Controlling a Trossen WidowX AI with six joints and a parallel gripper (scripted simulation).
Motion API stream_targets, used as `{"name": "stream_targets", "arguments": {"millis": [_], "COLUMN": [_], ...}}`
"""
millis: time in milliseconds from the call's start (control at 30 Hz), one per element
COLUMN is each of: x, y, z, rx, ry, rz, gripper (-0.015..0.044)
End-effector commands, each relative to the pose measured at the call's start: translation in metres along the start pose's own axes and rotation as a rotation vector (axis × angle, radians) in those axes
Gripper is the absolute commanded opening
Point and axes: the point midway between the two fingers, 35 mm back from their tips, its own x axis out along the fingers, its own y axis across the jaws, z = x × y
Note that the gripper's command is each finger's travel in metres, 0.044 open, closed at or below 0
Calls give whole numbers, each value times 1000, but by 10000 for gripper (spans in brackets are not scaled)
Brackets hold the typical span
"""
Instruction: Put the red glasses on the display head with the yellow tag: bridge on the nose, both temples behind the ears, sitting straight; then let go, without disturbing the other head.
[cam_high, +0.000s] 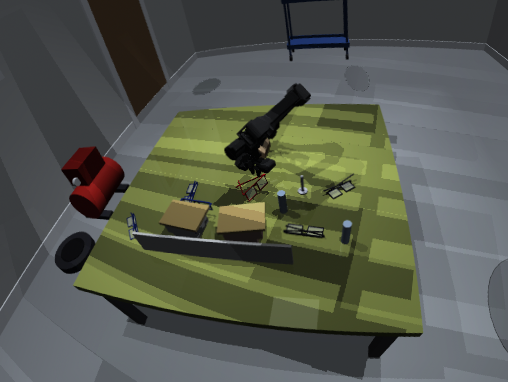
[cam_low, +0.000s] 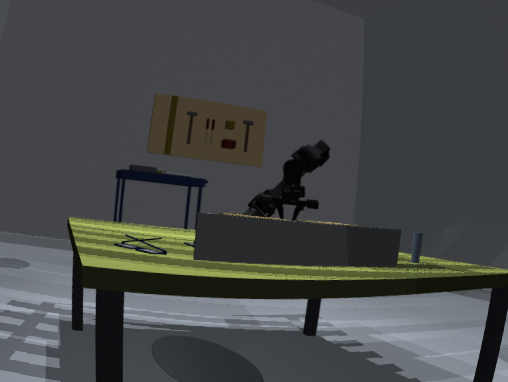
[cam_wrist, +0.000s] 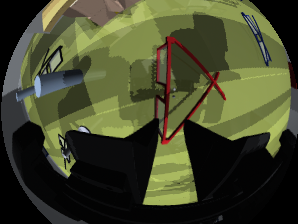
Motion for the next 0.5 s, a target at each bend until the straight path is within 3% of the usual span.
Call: {"name": "stream_targets", "arguments": {"millis": [0, 467], "x": [7, 30], "y": [1, 4], "z": [-1, 0], "rx": [6, 6], "ry": [6, 6], "rz": [2, 2], "gripper": [120, 120]}}
